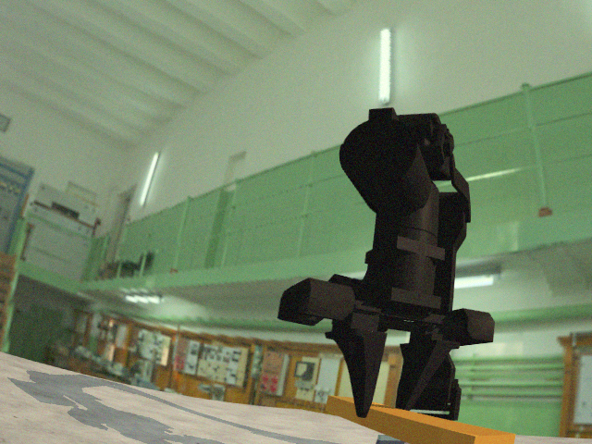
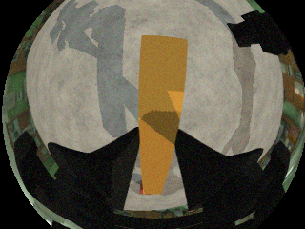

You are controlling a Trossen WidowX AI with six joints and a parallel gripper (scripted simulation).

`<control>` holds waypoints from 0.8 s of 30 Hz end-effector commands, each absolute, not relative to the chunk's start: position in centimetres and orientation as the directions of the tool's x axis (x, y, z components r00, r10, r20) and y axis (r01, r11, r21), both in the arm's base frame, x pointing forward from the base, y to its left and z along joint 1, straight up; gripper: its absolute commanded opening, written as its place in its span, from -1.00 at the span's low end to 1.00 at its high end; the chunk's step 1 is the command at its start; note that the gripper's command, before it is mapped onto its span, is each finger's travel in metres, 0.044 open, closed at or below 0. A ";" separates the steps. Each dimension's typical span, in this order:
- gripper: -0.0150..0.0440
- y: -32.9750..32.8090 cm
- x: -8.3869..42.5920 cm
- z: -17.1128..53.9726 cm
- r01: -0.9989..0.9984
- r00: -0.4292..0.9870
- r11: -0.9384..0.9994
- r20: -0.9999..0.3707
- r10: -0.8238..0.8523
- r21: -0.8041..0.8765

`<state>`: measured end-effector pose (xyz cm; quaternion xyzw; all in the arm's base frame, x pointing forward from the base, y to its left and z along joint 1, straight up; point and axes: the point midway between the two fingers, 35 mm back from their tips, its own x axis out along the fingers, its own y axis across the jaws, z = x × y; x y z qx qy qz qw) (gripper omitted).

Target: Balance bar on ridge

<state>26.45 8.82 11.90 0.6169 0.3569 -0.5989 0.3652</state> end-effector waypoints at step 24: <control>-0.49 8.9 26.5 11.6 0.877 0.027 -0.481 -1.000 0.009 0.020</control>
